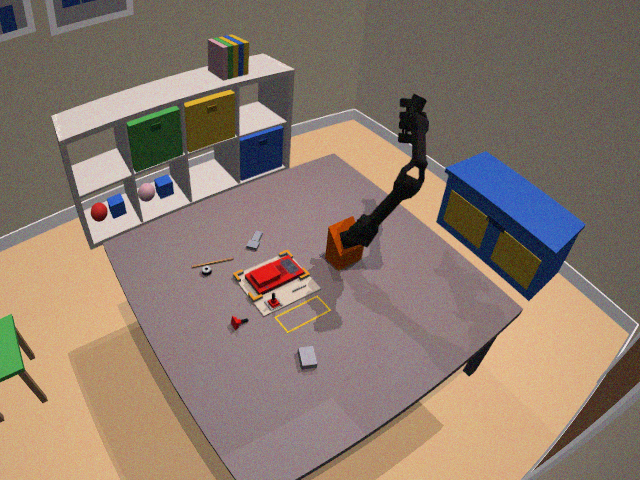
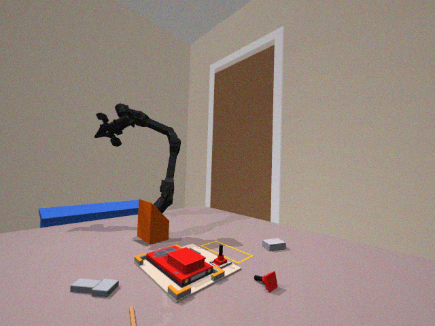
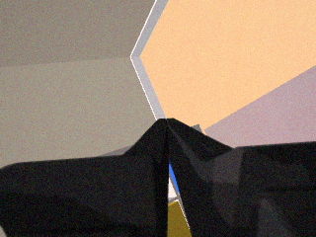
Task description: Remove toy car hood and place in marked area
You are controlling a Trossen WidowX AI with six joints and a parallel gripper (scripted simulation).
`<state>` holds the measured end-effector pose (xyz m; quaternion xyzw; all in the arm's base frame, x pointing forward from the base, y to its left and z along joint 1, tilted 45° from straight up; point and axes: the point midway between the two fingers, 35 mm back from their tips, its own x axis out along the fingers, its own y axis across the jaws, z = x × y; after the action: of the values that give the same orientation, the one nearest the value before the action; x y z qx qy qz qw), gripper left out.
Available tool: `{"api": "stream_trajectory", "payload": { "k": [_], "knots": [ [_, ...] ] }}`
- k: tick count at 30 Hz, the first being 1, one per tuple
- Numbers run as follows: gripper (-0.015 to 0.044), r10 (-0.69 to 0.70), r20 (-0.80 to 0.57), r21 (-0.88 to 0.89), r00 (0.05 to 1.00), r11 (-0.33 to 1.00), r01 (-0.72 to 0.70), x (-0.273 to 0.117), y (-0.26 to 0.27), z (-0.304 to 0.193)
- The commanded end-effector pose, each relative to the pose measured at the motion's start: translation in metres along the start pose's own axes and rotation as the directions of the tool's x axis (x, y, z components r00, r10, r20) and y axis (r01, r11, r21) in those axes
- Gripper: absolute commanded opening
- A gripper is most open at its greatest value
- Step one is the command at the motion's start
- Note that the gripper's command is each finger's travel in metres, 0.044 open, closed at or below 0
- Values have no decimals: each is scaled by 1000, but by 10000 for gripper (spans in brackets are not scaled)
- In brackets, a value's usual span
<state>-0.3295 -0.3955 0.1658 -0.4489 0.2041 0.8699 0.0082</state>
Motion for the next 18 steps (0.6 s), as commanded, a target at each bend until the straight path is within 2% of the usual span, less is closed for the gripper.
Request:
{"api": "stream_trajectory", "payload": {
  "k": [1, 9, 16, 18],
  "knots": [
    [26, 1, -5, -9, 1000, 1000, -1, 0, 1, -3],
    [236, 19, -216, -393, 976, 914, -105, -23, 14, -121],
    [420, -27, -388, -666, 921, 699, -261, -57, 0, -233],
    [440, -50, -430, -722, 902, 619, -310, -68, -8, -262]
  ]
}}
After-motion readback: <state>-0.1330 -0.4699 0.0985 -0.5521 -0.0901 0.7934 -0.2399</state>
